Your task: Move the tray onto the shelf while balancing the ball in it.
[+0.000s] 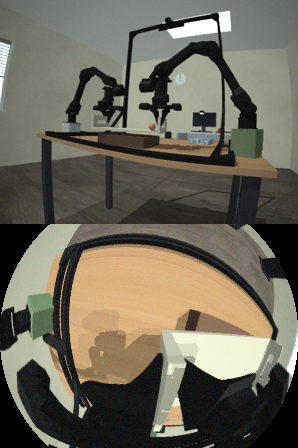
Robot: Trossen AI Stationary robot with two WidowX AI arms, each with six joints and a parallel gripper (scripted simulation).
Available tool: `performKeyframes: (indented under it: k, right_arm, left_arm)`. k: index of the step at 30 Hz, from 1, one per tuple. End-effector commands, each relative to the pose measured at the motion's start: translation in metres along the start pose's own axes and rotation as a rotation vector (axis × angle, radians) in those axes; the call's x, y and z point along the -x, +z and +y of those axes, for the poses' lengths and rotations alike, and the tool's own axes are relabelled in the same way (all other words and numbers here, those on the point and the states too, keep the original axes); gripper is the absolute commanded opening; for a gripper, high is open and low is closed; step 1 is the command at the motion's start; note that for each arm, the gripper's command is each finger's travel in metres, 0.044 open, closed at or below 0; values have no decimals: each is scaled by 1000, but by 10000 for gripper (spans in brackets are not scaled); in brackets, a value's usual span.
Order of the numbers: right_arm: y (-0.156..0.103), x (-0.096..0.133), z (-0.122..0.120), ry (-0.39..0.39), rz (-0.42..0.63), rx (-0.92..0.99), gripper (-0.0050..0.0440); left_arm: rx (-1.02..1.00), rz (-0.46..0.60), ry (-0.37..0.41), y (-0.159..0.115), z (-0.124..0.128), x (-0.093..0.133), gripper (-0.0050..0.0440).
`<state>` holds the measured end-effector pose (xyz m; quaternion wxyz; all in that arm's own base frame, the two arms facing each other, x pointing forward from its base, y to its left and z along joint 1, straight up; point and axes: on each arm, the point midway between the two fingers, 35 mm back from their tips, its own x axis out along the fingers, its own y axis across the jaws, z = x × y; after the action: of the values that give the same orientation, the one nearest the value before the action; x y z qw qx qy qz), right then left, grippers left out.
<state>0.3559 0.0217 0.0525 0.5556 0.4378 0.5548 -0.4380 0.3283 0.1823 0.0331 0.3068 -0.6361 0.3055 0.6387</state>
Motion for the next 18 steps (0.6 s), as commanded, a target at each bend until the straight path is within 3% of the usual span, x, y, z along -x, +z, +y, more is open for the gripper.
performKeyframes:
  k: [1,18]
  right_arm:
    - [1,0,0,0,3,1,20]
    - [1,-5,0,0,3,1,20]
  left_arm:
    - [1,6,0,0,0,0,20]
    - [1,6,0,0,0,-5,20]
